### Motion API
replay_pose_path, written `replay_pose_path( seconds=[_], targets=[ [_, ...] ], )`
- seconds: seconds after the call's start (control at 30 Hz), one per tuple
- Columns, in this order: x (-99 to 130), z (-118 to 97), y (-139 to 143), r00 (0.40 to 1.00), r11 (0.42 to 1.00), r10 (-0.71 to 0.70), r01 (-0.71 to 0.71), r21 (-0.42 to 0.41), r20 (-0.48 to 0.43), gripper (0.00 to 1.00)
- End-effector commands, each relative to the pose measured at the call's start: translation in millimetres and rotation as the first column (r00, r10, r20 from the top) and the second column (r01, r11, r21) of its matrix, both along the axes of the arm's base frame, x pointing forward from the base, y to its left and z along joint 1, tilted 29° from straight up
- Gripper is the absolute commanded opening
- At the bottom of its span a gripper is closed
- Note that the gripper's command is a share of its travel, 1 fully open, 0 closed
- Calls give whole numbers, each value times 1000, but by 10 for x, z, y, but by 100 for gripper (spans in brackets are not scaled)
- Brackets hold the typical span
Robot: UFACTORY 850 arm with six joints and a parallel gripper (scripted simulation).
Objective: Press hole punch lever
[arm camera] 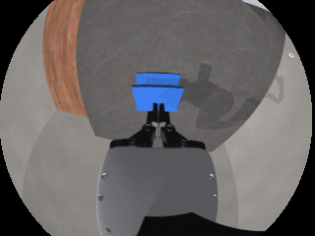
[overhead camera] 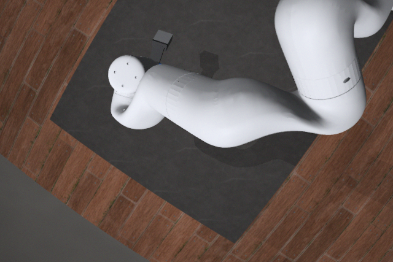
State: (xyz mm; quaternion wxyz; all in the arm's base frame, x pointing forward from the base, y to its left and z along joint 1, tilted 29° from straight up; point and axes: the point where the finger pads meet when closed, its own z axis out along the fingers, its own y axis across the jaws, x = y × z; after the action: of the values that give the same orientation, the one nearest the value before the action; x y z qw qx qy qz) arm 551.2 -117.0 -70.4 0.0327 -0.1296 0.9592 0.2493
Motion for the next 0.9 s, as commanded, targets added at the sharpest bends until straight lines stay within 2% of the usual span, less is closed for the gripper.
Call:
replay_pose_path(
  seconds=[0.0,0.47,0.87],
  targets=[
    [9,7,-7,1000,1000,-1,1,-1,2,0],
    [10,-29,13,1000,1000,2,-2,0,-4,0],
    [13,-170,90,1000,1000,2,-2,1,-5,0]
  ],
)
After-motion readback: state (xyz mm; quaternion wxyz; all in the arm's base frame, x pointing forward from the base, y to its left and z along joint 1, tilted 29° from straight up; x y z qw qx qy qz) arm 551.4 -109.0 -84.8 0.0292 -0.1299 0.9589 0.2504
